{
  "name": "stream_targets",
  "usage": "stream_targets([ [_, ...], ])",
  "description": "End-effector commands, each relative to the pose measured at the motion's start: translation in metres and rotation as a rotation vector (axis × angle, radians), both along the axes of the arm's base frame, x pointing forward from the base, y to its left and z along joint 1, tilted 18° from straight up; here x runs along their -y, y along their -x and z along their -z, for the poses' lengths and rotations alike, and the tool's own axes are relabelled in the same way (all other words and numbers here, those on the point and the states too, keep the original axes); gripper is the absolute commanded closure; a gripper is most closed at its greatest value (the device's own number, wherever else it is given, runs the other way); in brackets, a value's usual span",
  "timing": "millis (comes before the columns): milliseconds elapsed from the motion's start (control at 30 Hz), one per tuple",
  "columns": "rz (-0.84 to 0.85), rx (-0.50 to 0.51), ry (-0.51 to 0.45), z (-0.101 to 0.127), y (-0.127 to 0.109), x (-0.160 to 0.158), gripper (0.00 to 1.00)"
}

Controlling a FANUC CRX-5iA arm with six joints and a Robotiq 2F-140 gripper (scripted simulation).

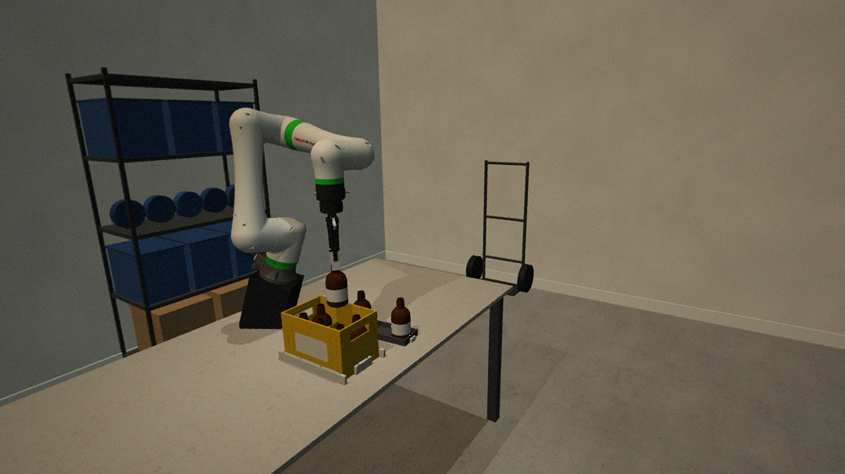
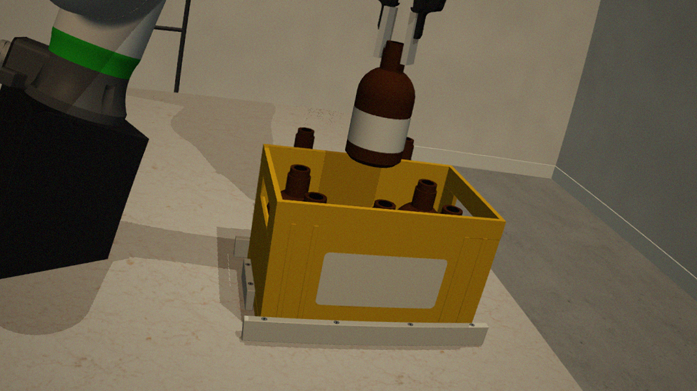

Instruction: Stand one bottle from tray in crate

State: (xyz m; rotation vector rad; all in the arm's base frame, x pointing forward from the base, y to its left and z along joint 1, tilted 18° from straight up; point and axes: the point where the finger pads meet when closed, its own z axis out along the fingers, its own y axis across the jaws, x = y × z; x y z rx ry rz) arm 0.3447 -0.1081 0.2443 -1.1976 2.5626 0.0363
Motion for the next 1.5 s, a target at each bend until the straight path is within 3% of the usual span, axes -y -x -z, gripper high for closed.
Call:
stream_targets([
  [0, 0.0, 0.0, 0.0, 0.0, 0.0, 0.0, 1.0],
  [1467, 0.0, 0.0, 0.0, 0.034, -0.01, -0.005, 1.0],
])
